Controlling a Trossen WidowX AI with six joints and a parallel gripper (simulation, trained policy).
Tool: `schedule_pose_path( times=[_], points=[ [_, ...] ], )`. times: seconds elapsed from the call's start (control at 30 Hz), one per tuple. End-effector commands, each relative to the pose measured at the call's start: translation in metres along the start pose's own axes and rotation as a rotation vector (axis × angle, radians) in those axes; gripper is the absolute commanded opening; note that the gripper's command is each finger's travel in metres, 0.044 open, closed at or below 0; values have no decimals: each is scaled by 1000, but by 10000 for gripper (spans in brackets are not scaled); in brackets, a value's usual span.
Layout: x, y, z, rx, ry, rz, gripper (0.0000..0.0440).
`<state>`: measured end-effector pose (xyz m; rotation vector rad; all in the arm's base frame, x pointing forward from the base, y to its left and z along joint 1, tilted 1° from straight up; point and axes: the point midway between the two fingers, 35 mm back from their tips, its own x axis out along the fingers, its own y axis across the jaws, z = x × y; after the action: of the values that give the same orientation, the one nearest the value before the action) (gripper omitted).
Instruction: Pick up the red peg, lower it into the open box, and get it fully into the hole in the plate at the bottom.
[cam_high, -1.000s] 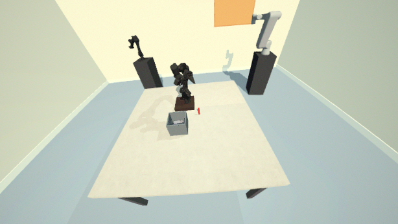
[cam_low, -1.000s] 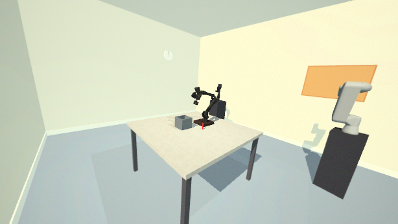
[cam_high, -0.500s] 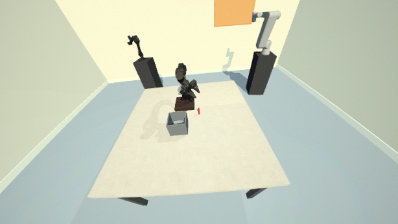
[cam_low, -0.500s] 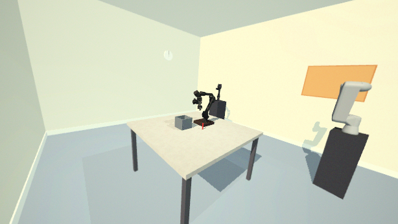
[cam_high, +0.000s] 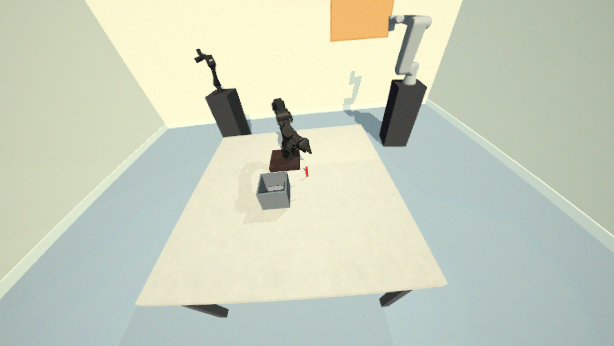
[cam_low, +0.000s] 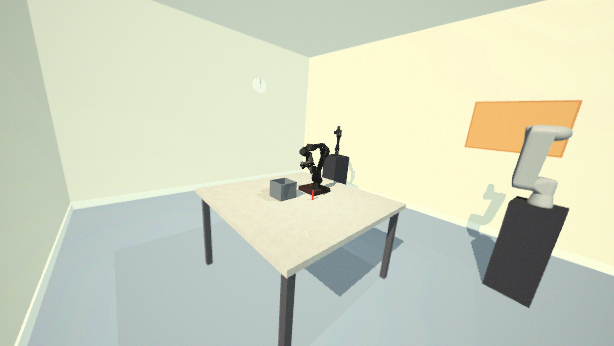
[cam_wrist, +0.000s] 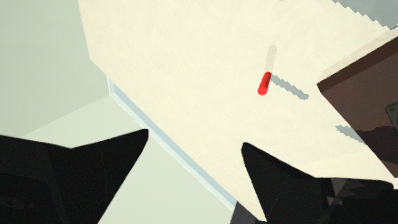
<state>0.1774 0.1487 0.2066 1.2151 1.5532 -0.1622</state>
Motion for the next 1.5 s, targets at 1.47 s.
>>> schedule_pose_path(
  times=[1.47],
  points=[
    [111, -110, 48, 399, -339, -514, 430]
  ],
)
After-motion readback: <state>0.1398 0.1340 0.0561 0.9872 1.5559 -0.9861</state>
